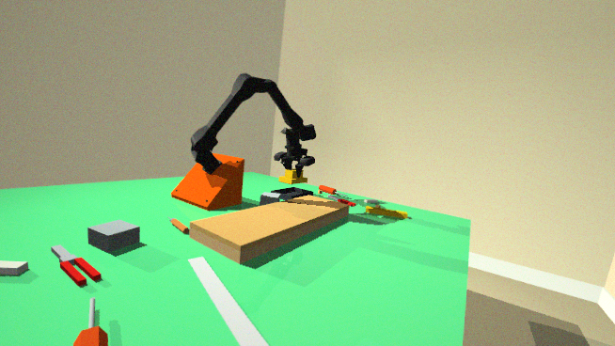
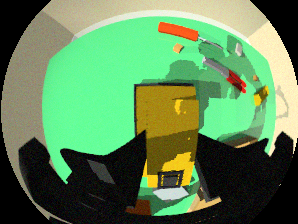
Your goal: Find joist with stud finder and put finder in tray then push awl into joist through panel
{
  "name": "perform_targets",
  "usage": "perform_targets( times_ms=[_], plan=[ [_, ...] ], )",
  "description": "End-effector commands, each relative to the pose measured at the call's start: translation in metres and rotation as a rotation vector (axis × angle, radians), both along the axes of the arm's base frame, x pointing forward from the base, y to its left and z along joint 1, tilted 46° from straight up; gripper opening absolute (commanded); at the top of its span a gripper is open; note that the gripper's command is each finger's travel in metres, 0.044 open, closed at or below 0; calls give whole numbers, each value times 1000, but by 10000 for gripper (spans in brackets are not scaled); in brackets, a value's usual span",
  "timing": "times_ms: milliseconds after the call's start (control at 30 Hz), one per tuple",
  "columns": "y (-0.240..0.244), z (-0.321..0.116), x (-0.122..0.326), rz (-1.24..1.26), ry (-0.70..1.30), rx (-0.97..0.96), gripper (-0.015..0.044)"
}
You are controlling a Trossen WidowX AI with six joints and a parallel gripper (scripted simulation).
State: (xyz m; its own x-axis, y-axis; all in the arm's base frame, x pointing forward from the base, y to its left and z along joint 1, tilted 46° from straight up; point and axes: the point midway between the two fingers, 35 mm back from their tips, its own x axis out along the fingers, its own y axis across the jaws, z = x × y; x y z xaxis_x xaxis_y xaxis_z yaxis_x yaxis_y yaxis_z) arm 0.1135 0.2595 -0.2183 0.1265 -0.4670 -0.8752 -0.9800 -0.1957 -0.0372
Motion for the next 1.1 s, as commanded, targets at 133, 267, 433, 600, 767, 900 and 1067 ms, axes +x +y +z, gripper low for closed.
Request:
perform_targets(
  times_ms=[133, 267, 433, 600, 767, 900, 1067],
  plan=[
    [-10, -13, 6, 8, -6, 13, 0],
    [-18, -21, 8, 8, -7, 12, 0],
    [-29, -30, 9, 8, -7, 11, 0],
    [-31, -33, 10, 8, -7, 11, 0],
    [-37, -38, 12, 8, -8, 11, 0],
    [-41, -42, 13, 8, -8, 10, 0],
    [-43, -43, 11, 0, -4, 3, 79]
  ],
)
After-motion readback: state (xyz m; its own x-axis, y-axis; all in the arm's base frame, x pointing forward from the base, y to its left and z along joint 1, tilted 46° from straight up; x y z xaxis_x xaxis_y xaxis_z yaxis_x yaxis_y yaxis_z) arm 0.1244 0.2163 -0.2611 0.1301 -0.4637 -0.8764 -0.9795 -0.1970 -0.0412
